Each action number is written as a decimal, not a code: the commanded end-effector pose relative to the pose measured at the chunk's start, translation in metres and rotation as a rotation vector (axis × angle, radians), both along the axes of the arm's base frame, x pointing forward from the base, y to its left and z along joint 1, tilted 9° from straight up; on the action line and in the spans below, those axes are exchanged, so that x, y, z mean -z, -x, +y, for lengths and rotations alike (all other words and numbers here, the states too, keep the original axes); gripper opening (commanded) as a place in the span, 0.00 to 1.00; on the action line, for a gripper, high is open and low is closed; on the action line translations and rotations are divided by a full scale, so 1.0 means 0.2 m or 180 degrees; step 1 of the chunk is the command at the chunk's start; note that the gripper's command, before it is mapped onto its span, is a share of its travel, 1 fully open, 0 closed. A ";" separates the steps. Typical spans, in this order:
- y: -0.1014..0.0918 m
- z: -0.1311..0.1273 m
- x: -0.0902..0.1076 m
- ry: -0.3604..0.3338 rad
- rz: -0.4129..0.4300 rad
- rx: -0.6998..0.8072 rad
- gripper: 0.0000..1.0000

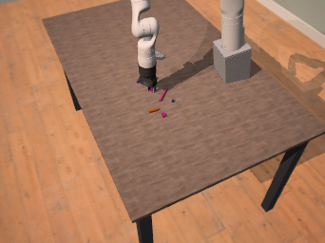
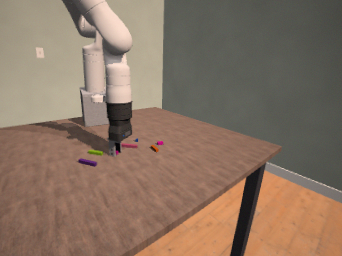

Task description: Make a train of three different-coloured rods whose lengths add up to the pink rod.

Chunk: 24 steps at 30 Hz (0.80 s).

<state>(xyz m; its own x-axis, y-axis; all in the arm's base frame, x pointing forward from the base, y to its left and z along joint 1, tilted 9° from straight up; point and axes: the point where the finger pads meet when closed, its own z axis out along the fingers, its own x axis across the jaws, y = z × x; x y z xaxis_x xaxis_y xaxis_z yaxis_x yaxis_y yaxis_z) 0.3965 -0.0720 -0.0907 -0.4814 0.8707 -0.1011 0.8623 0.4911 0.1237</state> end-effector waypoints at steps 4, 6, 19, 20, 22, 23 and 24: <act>0.00 0.00 0.00 0.0001 -0.0004 0.0000 0.54; 0.00 0.00 0.00 0.0001 -0.0004 0.0000 0.54; 0.00 0.00 0.00 0.0001 -0.0004 0.0000 0.24; 0.00 0.00 0.00 0.0001 -0.0004 0.0000 0.24; 0.00 0.00 0.00 0.0001 -0.0004 0.0000 0.24; 0.00 0.00 0.00 0.0001 -0.0004 0.0000 0.24; 0.00 0.00 0.00 0.0001 -0.0004 0.0000 0.24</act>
<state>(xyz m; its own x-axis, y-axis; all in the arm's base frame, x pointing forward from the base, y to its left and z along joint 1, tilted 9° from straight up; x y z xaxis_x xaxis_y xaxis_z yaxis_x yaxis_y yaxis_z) 0.3965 -0.0720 -0.0907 -0.4814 0.8707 -0.1011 0.8623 0.4911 0.1237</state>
